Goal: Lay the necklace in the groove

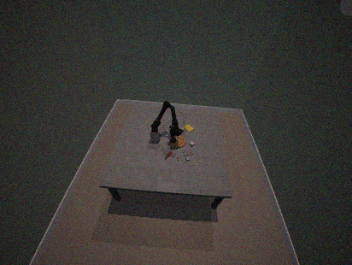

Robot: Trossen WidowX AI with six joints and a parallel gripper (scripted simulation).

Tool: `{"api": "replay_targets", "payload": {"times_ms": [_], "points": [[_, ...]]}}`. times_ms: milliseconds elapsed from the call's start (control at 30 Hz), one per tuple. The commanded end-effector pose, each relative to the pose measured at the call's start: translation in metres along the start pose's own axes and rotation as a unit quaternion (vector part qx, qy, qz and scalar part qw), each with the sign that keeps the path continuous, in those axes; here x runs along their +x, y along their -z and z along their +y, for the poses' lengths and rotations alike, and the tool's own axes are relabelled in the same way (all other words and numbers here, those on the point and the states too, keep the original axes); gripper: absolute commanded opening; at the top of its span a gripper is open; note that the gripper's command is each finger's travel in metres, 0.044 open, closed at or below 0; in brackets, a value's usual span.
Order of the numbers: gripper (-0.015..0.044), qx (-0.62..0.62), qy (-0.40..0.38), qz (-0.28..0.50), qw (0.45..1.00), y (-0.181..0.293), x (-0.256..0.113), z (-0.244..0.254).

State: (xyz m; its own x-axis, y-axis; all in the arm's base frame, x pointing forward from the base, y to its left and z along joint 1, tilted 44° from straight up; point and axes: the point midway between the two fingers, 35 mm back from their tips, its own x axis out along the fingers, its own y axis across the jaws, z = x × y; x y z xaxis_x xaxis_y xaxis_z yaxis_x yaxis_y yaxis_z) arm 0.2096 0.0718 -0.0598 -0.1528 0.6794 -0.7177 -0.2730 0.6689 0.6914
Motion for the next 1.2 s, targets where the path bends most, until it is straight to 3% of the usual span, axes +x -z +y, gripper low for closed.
{"api": "replay_targets", "payload": {"times_ms": [0, 333, 500, 633, 1167], "points": [[0.044, -0.004, 0.002, 0.0, 1.0, 0.0, -0.001, 0.0], [0.044, -0.004, 0.002, 0.0, 1.0, 0.0, -0.001, 0.0], [0.031, -0.142, 0.003, 0.0, 0.99, -0.015, -0.02, -0.001], [0.031, -0.238, 0.003, 0.0, 0.971, -0.025, -0.034, 0.0], [0.031, -0.24, 0.006, -0.002, 0.971, -0.026, -0.025, -0.001]]}}
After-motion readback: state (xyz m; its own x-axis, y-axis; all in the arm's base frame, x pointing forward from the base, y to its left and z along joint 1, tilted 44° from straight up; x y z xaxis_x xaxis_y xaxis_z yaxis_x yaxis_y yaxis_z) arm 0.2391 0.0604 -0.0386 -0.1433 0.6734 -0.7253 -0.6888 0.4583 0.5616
